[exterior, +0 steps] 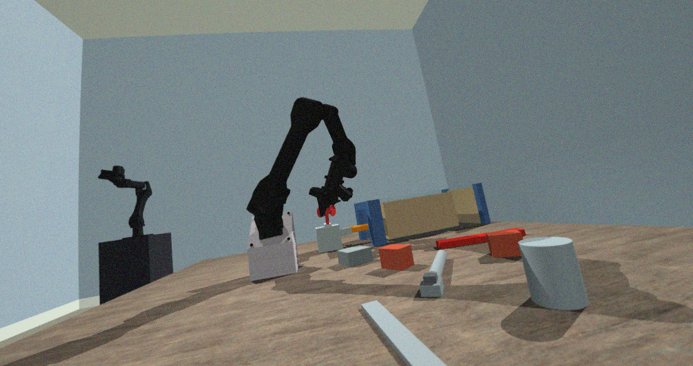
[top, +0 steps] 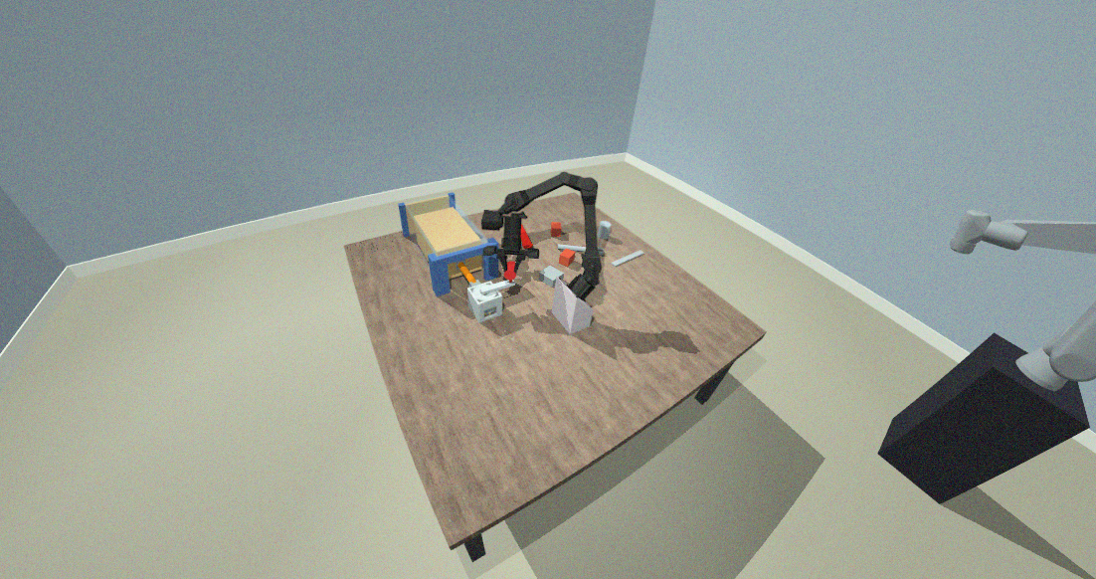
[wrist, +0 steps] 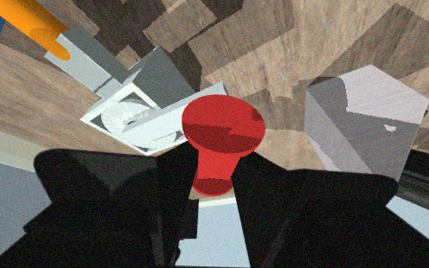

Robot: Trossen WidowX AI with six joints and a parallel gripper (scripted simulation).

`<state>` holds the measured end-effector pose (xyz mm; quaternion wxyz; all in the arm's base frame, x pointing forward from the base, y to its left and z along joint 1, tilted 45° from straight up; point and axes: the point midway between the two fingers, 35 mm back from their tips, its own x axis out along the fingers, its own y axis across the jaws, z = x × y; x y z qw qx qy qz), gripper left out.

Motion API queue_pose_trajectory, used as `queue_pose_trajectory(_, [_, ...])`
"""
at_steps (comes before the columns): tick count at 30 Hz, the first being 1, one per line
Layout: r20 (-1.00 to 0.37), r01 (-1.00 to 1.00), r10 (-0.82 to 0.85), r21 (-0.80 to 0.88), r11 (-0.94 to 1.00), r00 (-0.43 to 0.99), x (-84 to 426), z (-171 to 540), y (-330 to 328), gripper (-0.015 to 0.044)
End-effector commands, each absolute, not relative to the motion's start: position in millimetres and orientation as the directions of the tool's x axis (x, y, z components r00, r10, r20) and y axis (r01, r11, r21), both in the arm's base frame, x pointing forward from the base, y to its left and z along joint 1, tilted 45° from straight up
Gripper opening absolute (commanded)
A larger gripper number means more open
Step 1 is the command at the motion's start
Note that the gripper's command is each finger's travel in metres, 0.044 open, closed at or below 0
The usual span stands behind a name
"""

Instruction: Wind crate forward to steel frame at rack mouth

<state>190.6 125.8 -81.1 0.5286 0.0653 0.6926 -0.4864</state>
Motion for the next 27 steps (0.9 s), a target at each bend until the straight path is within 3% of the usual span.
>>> queue_pose_trajectory(1, [-0.826, 0.645, -0.424, -0.558, 0.522, -0.371, 217.7, -85.9, 124.7, 0.0])
queue_pose_trajectory(27, [-0.827, 0.647, -0.423, -0.556, 0.522, -0.369, 253.8, -98.9, 135.8, 0.0])
